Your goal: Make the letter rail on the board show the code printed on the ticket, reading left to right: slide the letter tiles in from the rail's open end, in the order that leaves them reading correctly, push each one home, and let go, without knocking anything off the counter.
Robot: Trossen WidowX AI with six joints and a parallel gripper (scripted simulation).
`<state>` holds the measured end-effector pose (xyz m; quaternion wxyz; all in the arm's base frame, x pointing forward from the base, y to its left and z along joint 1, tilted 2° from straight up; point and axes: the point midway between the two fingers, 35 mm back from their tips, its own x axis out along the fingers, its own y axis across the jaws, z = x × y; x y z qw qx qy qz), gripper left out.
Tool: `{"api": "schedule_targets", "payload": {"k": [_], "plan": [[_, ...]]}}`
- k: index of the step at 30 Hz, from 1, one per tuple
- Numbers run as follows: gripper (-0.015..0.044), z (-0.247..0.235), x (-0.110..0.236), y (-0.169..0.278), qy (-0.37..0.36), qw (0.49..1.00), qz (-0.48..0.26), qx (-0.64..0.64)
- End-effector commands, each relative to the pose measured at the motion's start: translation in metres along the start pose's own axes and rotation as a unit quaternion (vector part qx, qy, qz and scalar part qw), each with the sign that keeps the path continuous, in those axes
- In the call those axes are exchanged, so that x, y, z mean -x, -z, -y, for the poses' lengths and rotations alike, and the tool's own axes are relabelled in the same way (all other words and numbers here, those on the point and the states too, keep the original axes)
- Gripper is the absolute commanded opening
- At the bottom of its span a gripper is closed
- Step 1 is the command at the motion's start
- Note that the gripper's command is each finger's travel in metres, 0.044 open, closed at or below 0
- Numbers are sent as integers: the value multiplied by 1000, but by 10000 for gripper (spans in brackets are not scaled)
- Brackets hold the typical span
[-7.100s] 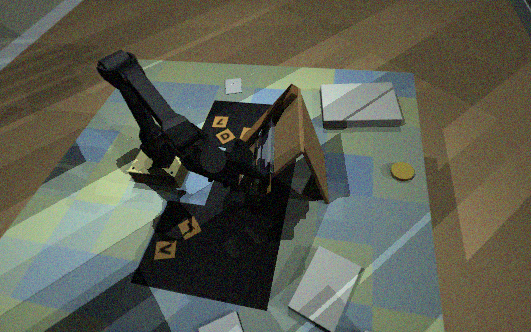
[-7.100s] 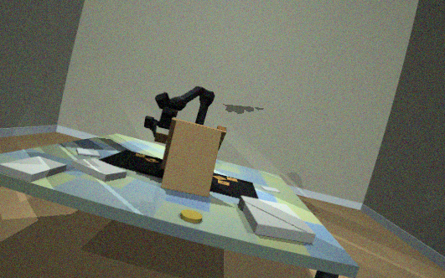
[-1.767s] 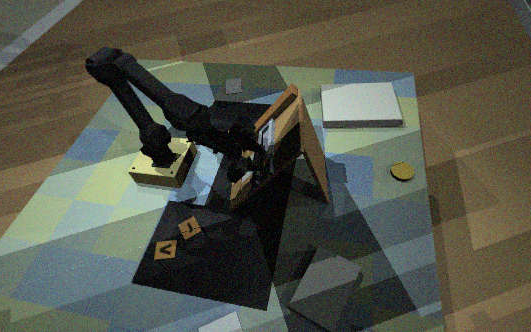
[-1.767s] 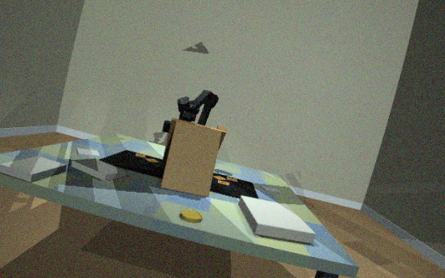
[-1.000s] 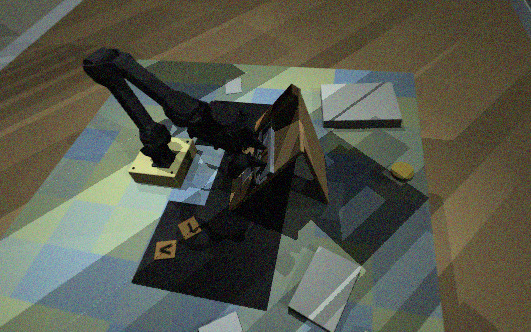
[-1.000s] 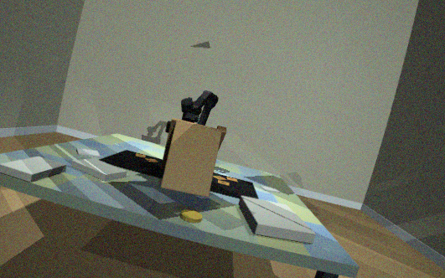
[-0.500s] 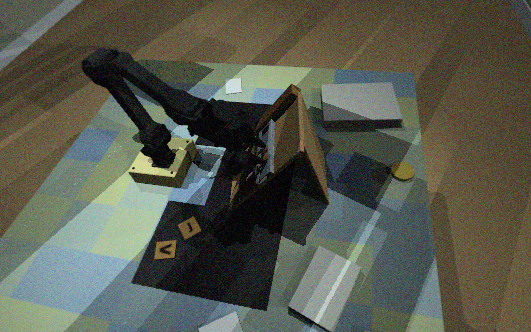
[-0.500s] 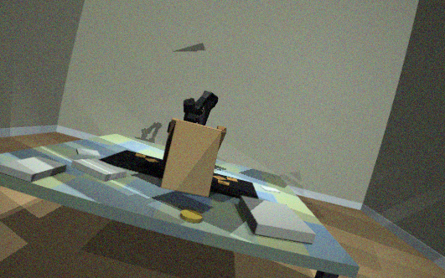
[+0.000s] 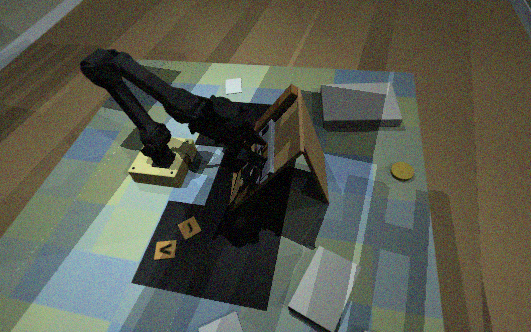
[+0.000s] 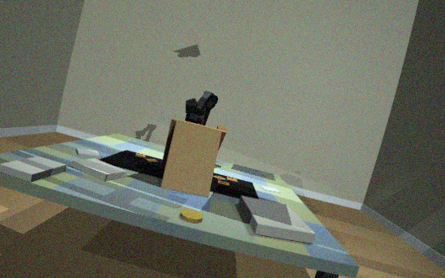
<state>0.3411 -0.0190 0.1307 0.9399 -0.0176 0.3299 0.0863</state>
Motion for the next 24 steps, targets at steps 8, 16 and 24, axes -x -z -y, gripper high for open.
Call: {"api": "schedule_targets", "payload": {"k": [8,16,24], "plan": [[0,-6,0,-1,2,1000,2,-3],[0,-10,0,-1,2,1000,2,-3],[0,-15,0,-1,2,1000,2,-3]]}}
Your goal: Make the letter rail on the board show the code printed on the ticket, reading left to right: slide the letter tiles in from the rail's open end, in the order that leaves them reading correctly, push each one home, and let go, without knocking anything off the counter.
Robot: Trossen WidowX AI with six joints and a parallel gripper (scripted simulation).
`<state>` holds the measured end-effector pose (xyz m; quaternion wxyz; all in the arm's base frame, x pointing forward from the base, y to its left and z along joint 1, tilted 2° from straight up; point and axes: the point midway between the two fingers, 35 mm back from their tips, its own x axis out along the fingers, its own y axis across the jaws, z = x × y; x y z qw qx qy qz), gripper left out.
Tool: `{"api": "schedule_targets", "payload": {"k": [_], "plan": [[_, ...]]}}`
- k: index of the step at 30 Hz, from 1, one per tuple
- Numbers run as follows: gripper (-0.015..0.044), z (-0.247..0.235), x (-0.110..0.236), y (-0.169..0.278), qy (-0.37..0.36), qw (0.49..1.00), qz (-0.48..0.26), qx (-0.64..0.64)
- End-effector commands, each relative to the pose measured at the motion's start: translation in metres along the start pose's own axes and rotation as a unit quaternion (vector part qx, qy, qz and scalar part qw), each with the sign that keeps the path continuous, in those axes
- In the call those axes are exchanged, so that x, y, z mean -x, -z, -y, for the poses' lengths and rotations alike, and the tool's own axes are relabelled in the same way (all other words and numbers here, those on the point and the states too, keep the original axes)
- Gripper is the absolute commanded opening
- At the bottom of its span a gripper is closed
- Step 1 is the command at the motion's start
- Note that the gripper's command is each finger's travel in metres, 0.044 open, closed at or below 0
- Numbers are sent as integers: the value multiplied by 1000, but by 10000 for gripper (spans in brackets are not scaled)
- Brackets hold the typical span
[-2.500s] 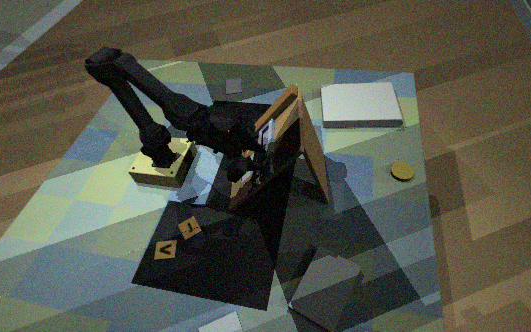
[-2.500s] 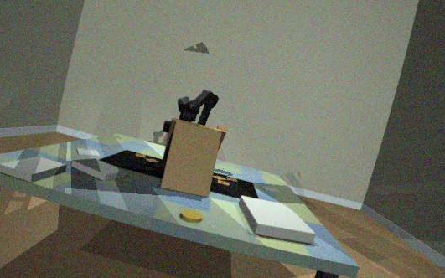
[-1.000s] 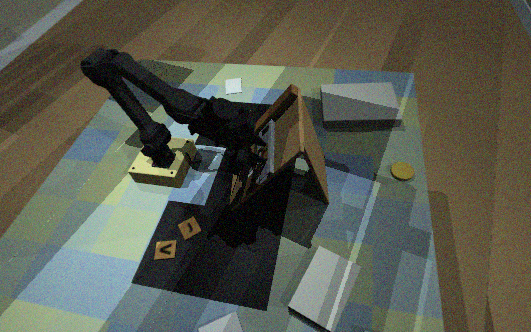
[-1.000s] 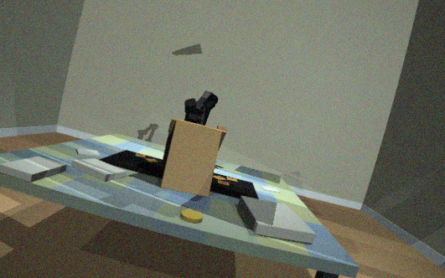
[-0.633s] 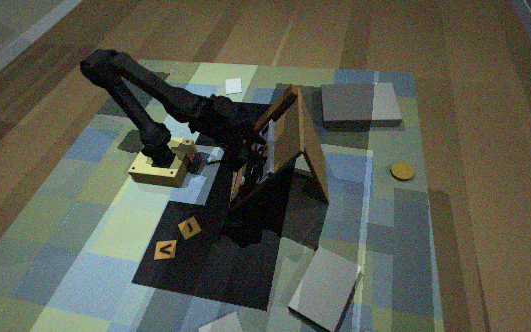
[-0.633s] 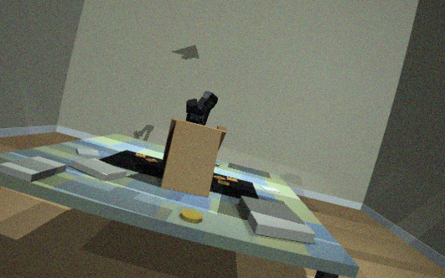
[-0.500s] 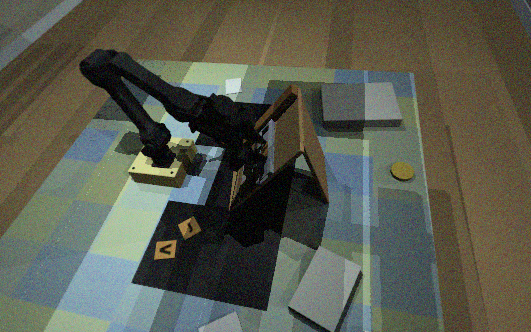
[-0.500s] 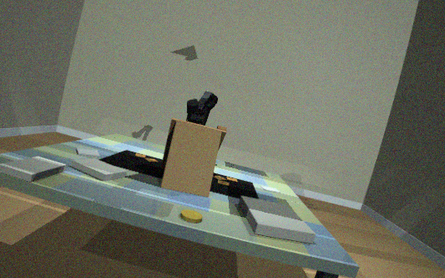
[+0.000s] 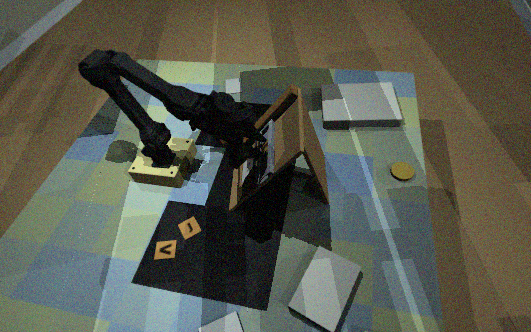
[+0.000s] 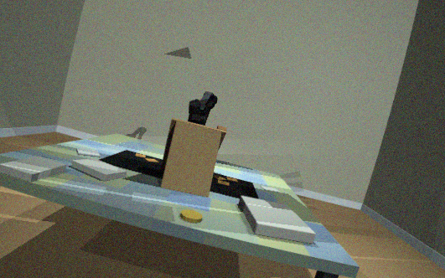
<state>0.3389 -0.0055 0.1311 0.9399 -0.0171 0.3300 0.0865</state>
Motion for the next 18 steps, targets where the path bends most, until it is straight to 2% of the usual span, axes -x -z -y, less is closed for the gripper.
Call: {"api": "schedule_targets", "payload": {"k": [1,18], "plan": [[0,-2,0,-1,2,1000,2,-3],[0,-11,0,-1,2,1000,2,-3]]}}
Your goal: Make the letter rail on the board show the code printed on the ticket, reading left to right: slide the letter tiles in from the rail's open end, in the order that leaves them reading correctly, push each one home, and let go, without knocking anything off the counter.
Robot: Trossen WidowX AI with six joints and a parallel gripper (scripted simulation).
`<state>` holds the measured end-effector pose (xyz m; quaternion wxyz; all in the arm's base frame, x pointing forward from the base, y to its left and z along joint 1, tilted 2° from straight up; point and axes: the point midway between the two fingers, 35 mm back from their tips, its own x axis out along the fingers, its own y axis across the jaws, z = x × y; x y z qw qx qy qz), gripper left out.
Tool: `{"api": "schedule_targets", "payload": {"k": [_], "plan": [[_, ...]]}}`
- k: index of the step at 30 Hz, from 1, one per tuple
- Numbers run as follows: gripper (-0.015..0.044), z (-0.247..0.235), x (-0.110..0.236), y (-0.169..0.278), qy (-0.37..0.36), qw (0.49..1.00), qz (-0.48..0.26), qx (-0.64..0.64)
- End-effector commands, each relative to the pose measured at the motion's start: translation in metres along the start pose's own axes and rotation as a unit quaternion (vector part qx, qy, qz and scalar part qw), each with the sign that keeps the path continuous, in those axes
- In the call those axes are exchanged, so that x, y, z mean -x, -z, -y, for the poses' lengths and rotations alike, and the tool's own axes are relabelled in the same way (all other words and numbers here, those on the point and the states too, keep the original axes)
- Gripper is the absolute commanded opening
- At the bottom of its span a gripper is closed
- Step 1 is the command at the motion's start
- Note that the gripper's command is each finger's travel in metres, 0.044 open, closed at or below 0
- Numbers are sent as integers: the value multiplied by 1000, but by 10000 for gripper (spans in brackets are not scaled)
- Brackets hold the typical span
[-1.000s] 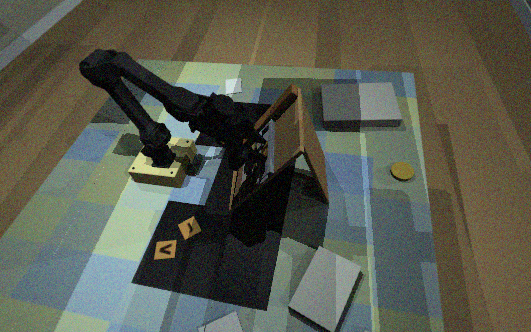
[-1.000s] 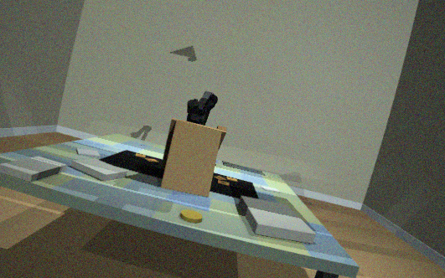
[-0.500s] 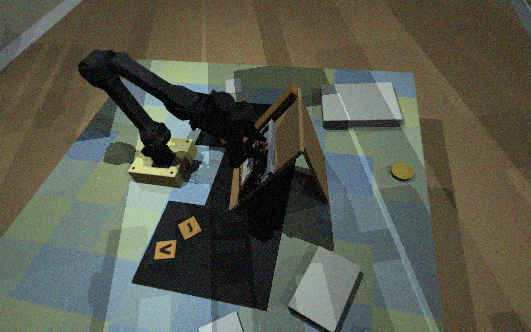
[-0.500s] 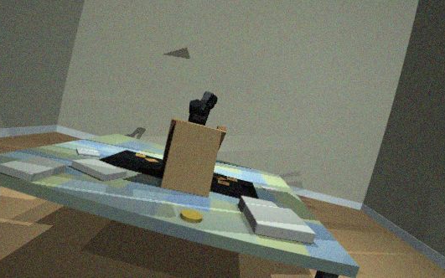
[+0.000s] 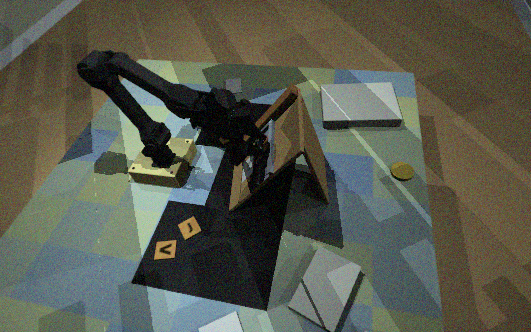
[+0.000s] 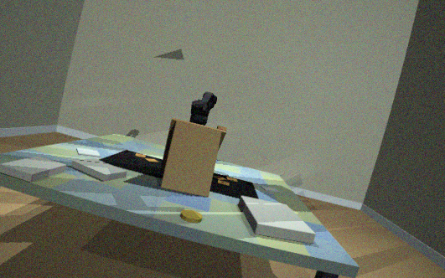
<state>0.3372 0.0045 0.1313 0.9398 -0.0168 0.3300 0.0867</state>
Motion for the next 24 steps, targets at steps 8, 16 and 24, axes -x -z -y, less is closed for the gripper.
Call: {"api": "schedule_targets", "payload": {"k": [8,16,24], "plan": [[0,-5,0,-1,2,1000,2,-3],[0,-10,0,-1,2,1000,2,-3],[0,-14,0,-1,2,1000,2,-3]]}}
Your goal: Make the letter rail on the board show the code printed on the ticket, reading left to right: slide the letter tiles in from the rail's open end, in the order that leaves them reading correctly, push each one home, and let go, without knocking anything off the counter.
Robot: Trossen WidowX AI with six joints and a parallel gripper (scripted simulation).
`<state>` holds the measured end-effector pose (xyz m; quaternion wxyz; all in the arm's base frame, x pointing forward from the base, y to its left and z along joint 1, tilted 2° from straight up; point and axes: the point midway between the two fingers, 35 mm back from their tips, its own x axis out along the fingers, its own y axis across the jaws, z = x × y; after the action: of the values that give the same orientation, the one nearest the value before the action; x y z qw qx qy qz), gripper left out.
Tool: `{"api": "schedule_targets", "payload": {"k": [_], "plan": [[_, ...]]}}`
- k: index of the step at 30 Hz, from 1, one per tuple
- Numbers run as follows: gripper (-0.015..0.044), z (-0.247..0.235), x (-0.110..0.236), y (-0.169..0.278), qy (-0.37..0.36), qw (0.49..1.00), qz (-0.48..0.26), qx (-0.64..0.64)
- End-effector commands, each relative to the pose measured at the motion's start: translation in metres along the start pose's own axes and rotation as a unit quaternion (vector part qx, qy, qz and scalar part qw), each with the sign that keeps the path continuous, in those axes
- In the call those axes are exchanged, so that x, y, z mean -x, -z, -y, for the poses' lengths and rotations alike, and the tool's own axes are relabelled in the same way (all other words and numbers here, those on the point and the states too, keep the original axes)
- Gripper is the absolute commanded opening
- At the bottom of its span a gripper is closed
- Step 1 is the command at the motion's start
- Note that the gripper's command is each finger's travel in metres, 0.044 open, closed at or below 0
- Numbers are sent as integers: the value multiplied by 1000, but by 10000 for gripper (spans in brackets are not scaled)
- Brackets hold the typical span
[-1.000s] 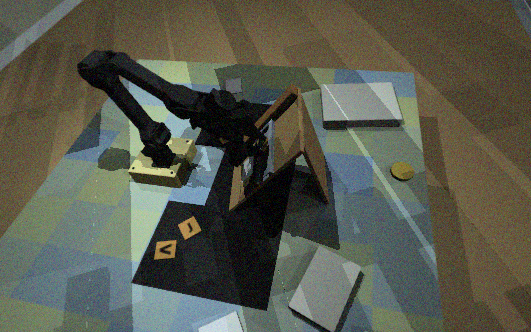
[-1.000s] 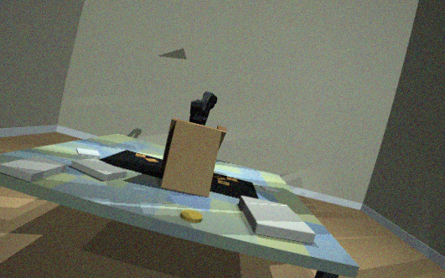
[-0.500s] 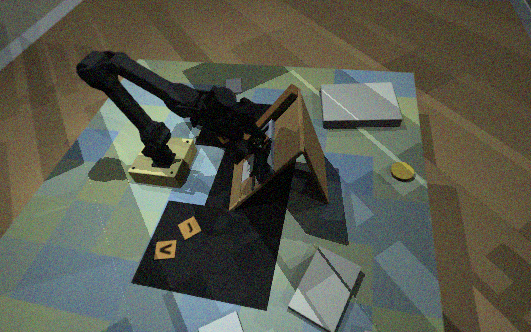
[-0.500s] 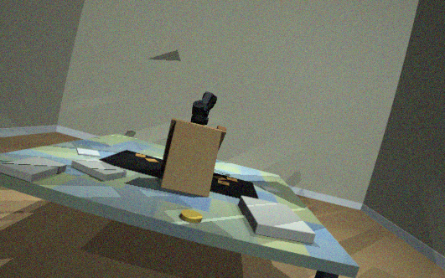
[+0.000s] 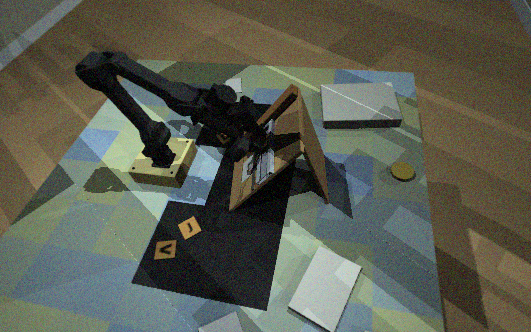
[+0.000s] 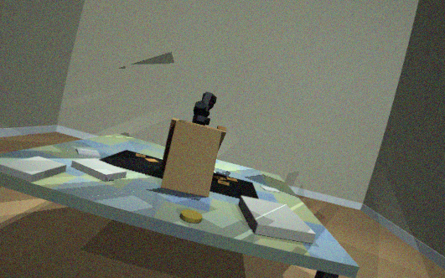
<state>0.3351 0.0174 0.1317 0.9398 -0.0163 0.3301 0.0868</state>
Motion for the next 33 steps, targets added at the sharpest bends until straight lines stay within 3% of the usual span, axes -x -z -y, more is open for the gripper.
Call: {"api": "schedule_targets", "payload": {"k": [1,33], "plan": [[0,-2,0,-1,2,1000,2,-3],[0,-19,0,-1,2,1000,2,-3]]}}
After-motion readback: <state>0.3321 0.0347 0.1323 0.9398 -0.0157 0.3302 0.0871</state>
